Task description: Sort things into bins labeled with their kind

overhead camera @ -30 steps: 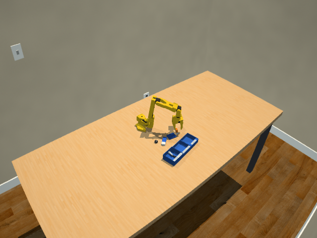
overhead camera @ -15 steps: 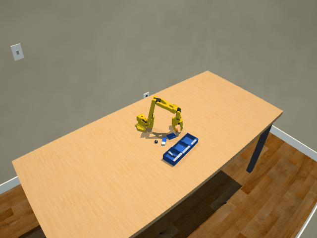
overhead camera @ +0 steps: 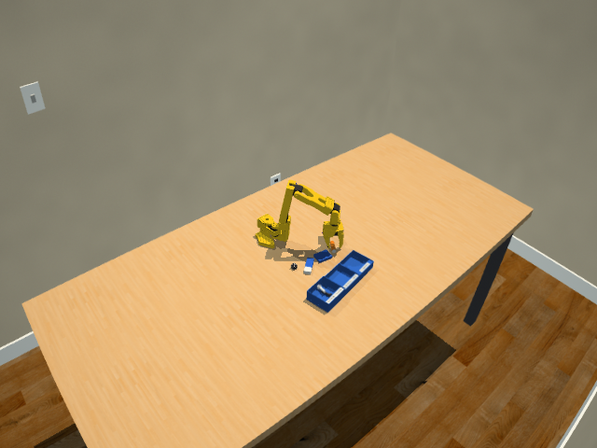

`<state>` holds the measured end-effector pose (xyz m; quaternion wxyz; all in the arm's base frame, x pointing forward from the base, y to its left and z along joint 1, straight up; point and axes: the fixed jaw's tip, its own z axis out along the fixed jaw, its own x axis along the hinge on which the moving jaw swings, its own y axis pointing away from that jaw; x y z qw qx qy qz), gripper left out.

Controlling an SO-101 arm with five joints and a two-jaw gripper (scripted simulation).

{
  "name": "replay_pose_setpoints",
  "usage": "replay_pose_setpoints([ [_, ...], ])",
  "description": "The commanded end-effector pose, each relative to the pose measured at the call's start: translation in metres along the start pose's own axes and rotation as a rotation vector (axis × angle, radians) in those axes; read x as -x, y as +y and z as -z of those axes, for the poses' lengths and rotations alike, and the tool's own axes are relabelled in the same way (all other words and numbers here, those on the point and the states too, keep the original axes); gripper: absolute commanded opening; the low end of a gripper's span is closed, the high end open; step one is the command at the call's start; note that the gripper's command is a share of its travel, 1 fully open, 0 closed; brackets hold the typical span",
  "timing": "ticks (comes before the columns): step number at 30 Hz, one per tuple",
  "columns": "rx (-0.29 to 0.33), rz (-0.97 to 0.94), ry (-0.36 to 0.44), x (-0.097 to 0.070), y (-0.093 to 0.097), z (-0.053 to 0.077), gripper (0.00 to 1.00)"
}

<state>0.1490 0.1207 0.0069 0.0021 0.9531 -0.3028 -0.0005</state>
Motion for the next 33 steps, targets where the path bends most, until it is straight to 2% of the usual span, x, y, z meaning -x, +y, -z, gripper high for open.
replay_pose_setpoints([
  [1, -0.019, 0.019, 0.004, 0.0013, -0.0028, 0.0018, 0.21],
  [16, -0.019, 0.019, 0.004, 0.0013, -0.0028, 0.0018, 0.2],
  [33, -0.019, 0.019, 0.004, 0.0013, -0.0028, 0.0018, 0.08],
])
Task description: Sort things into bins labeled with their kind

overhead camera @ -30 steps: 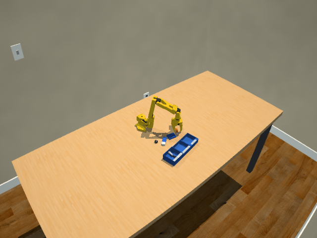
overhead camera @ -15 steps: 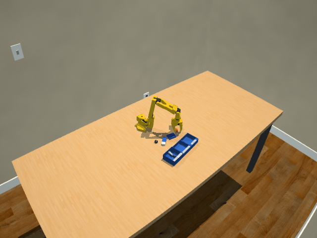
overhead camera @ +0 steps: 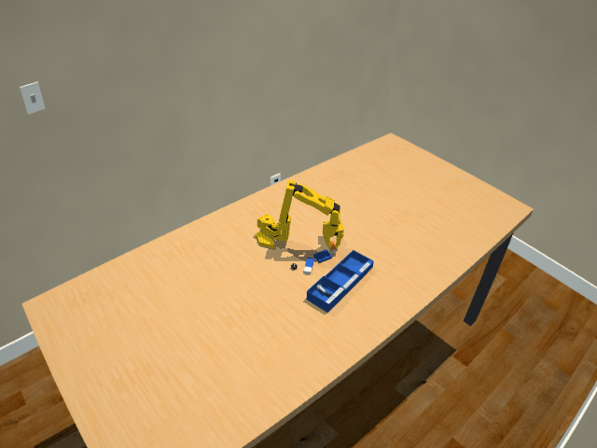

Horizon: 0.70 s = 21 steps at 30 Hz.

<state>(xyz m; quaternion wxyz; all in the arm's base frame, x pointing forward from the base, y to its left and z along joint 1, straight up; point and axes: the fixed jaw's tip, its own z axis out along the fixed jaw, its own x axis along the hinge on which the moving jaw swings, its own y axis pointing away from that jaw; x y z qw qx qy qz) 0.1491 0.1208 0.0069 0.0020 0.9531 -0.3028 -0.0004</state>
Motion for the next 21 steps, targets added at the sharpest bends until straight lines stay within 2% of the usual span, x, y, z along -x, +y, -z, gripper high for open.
replay_pose_setpoints([
  [1, -0.018, 0.019, 0.004, 0.0013, -0.0028, 0.0018, 0.08],
  [7, -0.019, 0.019, 0.004, 0.0013, -0.0028, 0.0018, 0.03],
  [21, -0.019, 0.019, 0.004, 0.0013, -0.0028, 0.0018, 0.0],
])
